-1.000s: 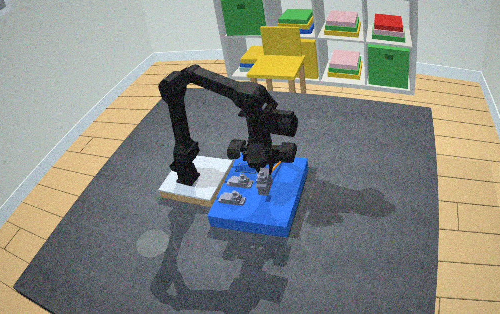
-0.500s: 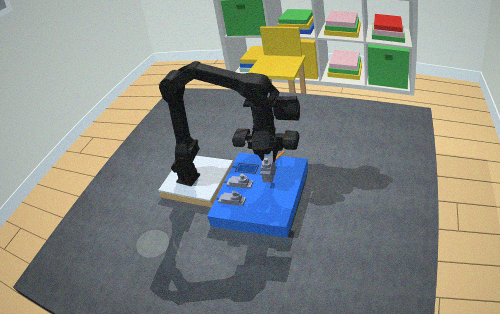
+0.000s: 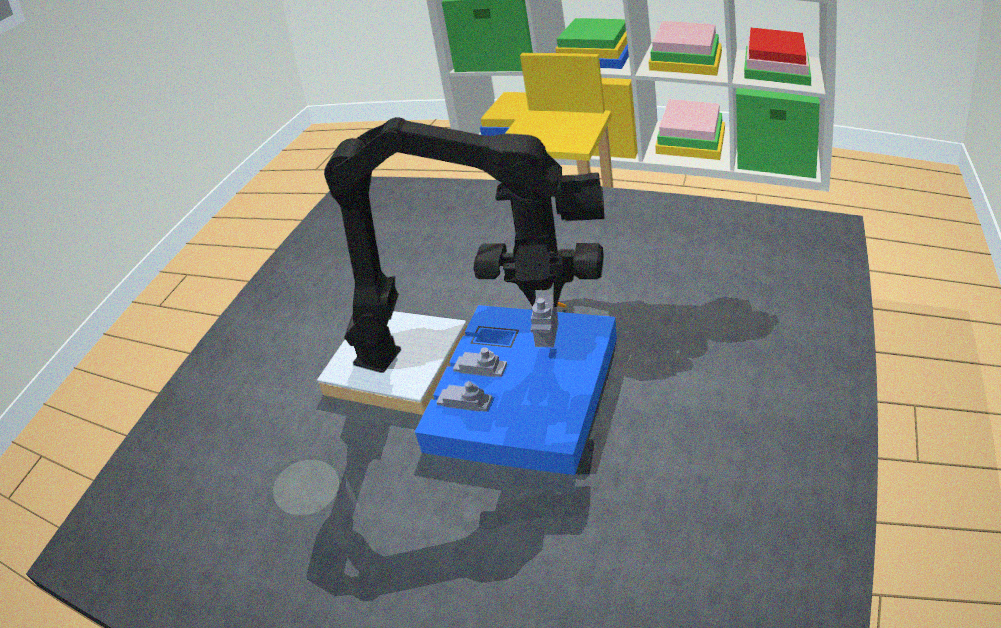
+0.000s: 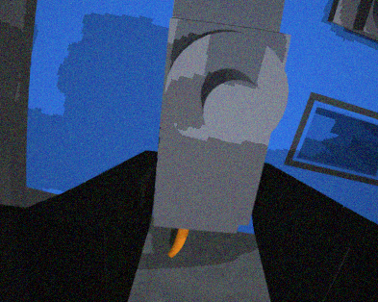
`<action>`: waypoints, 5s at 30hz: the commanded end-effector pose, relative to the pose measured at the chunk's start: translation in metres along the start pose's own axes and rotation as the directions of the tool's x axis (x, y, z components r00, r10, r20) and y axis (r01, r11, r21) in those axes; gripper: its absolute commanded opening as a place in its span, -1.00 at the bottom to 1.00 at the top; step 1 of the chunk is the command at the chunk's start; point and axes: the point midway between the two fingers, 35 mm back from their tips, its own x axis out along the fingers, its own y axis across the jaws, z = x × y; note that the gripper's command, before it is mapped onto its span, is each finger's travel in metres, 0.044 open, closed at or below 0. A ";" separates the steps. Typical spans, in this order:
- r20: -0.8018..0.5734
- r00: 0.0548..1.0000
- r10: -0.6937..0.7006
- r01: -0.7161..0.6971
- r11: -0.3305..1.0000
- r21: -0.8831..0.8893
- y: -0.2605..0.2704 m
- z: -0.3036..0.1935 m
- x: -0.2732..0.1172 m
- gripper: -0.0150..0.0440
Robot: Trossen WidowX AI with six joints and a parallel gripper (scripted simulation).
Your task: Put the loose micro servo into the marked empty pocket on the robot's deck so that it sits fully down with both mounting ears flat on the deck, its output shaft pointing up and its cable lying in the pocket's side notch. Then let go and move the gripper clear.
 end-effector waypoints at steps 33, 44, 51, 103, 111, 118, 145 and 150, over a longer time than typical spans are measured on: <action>0.003 1.000 0.002 0.002 0.341 -0.940 0.001 -0.001 -0.001 -0.49; 0.003 1.000 0.002 0.002 0.122 -0.993 0.001 -0.001 -0.001 -0.49; 0.003 1.000 0.001 0.002 0.122 -0.993 -0.014 -0.002 -0.001 -0.49; 0.001 1.000 -0.006 0.002 0.122 -0.993 -0.108 -0.014 0.021 -0.49; 0.001 1.000 -0.006 0.002 0.122 -0.993 -0.108 -0.014 0.028 -0.49; 0.001 1.000 -0.006 0.002 0.122 -0.993 -0.108 -0.014 0.035 -0.49; 0.001 1.000 -0.006 0.002 0.122 -0.993 -0.108 -0.014 0.060 -0.49; 0.001 1.000 -0.006 0.002 0.122 -0.993 -0.108 -0.014 0.064 -0.49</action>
